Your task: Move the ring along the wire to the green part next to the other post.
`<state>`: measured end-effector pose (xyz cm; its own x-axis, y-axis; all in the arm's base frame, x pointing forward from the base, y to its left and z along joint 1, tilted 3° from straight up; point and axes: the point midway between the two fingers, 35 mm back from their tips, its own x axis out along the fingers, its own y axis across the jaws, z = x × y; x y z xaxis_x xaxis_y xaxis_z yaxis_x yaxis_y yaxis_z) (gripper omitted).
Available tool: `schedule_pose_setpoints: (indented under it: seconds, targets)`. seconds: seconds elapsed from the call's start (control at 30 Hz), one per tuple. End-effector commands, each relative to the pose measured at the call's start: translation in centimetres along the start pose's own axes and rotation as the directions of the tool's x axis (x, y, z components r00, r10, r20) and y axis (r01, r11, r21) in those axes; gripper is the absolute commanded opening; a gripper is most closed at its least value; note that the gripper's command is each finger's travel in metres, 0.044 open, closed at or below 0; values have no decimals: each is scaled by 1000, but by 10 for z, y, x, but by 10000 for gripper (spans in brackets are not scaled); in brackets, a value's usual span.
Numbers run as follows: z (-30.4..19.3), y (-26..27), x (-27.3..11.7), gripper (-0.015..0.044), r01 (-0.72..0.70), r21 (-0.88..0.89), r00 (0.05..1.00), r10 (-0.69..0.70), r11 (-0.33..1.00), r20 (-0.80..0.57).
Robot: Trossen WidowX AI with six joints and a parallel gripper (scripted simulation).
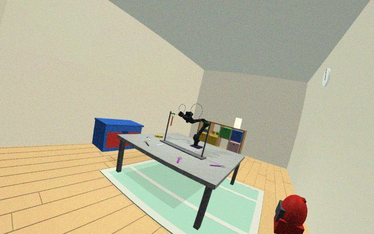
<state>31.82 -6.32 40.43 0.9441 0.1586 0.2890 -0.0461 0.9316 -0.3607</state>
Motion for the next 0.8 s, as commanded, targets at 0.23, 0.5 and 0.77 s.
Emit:
schedule_pose_setpoints:
  seconds: [0.23,0.5,0.77]
  targets:
    - [-101,-37,-41,160,20,99,989,-5,995,-151]
    - [-162,-54,-99,160,63,199,971,-13,978,-240]
    - [-193,-55,-143,160,104,277,958,-21,955,-286]
